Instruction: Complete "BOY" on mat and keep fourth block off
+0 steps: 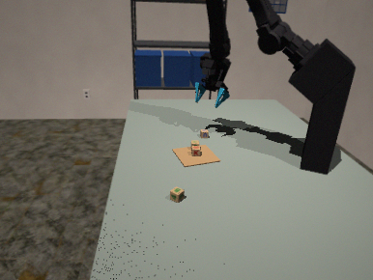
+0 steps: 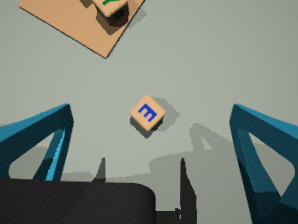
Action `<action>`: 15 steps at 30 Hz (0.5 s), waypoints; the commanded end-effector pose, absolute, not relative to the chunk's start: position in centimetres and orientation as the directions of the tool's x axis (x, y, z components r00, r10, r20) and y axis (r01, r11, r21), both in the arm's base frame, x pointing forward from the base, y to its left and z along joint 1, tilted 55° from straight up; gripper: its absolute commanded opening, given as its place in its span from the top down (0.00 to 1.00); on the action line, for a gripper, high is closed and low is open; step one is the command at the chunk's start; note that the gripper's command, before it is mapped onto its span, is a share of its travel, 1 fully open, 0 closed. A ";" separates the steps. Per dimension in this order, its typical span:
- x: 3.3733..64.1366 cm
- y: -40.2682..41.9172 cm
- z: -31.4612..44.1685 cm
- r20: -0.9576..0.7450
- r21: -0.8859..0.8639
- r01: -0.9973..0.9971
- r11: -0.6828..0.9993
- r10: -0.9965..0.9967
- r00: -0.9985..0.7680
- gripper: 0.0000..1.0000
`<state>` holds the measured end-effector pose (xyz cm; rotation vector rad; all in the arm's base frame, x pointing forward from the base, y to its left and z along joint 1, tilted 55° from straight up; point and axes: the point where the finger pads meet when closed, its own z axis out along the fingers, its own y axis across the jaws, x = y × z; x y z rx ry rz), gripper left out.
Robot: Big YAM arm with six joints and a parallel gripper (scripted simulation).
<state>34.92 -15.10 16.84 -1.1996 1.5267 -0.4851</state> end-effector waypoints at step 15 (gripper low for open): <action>35.0 -15.3 16.3 -0.517 -0.789 -0.430 0.439 -0.853 0.078 0.00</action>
